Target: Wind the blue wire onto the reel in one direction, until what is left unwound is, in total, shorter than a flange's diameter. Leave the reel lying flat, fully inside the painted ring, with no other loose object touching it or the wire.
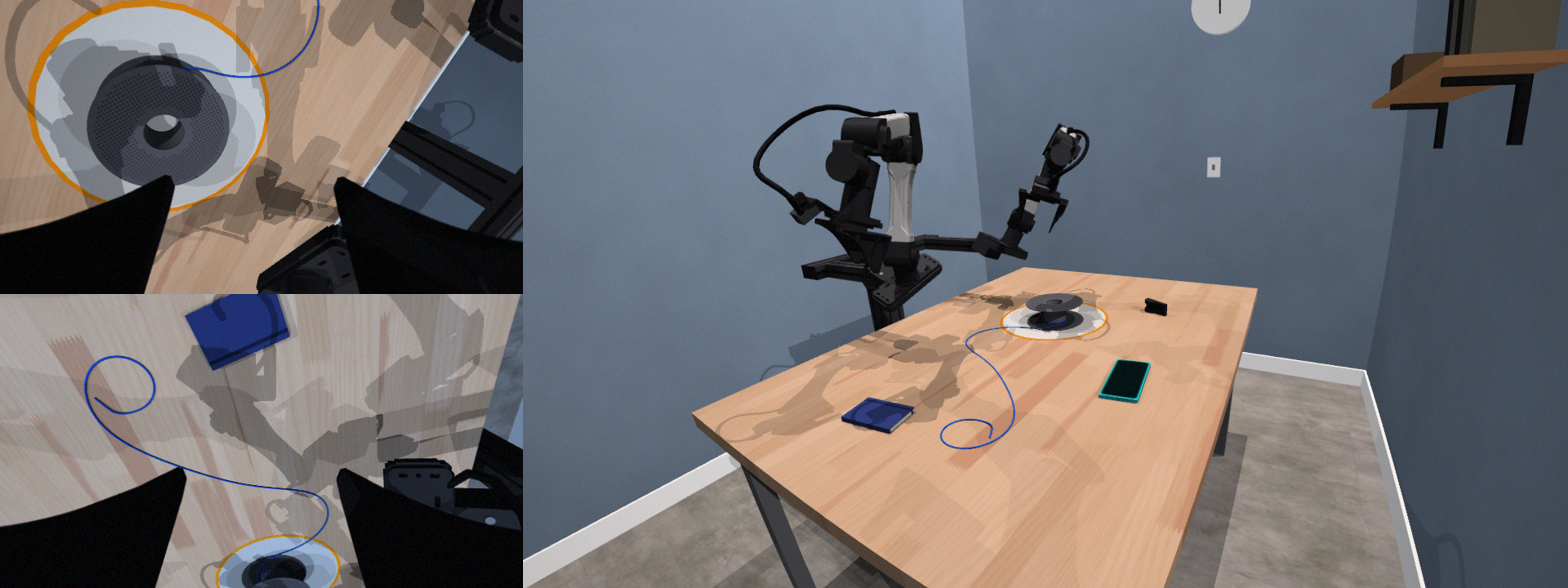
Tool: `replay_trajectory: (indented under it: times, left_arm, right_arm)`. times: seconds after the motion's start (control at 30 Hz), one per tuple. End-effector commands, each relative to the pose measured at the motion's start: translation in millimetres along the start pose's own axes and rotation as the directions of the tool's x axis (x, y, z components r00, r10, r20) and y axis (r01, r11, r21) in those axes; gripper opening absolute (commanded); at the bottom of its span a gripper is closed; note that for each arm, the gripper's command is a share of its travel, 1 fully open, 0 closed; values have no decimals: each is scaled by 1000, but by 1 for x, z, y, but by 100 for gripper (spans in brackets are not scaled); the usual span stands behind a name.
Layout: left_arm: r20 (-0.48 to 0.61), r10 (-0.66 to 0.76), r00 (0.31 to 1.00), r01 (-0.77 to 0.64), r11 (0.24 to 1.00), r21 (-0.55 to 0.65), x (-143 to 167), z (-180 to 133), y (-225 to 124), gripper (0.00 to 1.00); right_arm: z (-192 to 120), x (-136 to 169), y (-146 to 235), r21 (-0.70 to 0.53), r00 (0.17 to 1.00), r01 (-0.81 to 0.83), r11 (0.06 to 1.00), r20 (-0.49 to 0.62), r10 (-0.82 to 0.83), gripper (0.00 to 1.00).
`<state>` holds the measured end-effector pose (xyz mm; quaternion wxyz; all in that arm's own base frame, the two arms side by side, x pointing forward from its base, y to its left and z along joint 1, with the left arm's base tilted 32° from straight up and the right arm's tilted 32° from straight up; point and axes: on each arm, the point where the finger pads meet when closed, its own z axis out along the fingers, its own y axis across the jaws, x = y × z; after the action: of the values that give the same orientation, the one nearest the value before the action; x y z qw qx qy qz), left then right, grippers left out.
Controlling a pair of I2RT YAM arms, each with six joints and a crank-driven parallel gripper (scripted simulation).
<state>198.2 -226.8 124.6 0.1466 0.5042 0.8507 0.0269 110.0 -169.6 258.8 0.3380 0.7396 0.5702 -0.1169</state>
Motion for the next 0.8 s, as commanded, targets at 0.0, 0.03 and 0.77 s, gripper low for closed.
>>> replay_trajectory:
  times: [0.0, 0.03, 0.77]
  left_arm:
    - [14, 4, 1000, -4, 1000, 1, -3, -2, -1, 100]
    - [14, 4, 1000, -4, 1000, 1, -3, -2, -1, 100]
    - [82, -21, 996, 21, 1000, 2, -16, -22, 3, 100]
  right_arm:
    - [-2, -2, 0, -5, 1000, -6, 1000, 10, 6, 100]
    - [-2, -2, 0, -5, 1000, -6, 1000, 10, 6, 100]
    - [-12, -12, 9, -43, 999, 40, 998, 32, -39, 100]
